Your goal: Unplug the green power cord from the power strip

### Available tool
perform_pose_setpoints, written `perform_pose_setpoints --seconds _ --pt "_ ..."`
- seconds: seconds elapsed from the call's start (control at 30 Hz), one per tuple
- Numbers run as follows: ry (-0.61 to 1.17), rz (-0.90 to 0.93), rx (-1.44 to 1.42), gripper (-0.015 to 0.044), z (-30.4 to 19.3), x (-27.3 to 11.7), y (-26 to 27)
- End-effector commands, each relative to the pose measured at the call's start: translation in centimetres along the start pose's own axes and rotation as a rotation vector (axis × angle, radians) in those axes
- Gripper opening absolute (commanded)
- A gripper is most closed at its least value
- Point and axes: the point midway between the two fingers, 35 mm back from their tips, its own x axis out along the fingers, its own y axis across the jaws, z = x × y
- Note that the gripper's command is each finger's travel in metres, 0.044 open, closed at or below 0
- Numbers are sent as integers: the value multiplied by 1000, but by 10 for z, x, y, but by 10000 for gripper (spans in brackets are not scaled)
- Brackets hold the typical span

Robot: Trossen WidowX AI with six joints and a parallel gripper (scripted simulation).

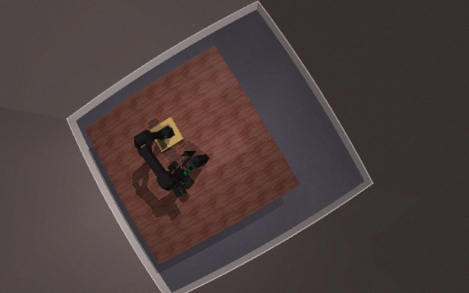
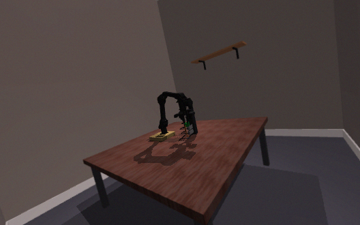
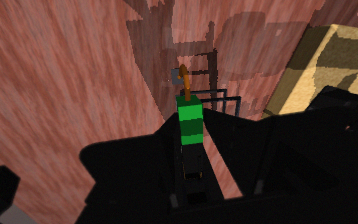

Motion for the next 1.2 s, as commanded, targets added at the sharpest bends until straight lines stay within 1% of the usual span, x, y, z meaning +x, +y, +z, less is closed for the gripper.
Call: perform_pose_setpoints --seconds 0.0,0.17,0.43,0.57,0.7,1.17 --pt "-48 3 48 0 31 -3 -4" --pt "-47 2 50 131 11 -1 -3" --pt "-47 2 50 341 11 -1 -3" --pt "-49 2 50 440 34 -7 -2" --pt "-53 1 50 440 69 -16 -6" --pt "-53 1 50 440 71 -16 -6"
